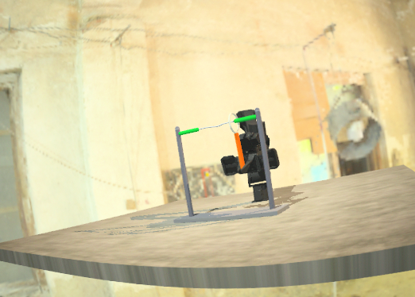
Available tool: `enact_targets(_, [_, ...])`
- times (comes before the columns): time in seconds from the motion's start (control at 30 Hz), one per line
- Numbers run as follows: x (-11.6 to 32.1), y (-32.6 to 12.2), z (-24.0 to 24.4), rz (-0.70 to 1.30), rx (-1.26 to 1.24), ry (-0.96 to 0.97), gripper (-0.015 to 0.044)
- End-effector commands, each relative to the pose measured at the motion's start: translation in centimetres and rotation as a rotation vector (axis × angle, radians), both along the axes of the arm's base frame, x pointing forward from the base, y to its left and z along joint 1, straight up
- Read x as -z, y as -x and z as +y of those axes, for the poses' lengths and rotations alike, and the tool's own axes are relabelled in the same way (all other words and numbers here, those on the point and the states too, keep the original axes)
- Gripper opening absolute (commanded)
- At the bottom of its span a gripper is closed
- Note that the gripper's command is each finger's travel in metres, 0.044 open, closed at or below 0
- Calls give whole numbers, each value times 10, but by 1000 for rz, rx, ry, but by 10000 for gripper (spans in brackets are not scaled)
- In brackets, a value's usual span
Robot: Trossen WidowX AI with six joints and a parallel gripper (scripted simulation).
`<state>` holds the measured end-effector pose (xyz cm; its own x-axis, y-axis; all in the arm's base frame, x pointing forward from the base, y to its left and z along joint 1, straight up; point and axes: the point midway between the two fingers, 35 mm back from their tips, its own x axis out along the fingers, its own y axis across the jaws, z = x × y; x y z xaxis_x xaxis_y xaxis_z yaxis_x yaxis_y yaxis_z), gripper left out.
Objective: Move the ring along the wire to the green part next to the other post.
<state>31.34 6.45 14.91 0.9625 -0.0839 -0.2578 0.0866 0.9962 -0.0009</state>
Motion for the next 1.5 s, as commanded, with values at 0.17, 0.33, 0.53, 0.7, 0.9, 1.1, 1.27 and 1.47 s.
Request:
enact_targets(0.17, [-4, -3, 10, -11, 0, -7, -150])
enact_targets(0.33, [-4, -3, 15, -12, 0, -7, -150])
enact_targets(0.53, [-4, -4, 21, -12, 0, -8, -150])
enact_targets(0.7, [-2, -4, 22, -12, 0, -8, -150])
enact_targets(0.9, [8, -4, 23, -12, 0, -8, -150])
enact_targets(1.1, [16, -4, 23, -12, 0, -8, -150])
enact_targets(1.27, [17, -4, 23, -12, 0, -8, -150])
enact_targets(1.47, [17, -4, 23, -12, 0, -8, -150])
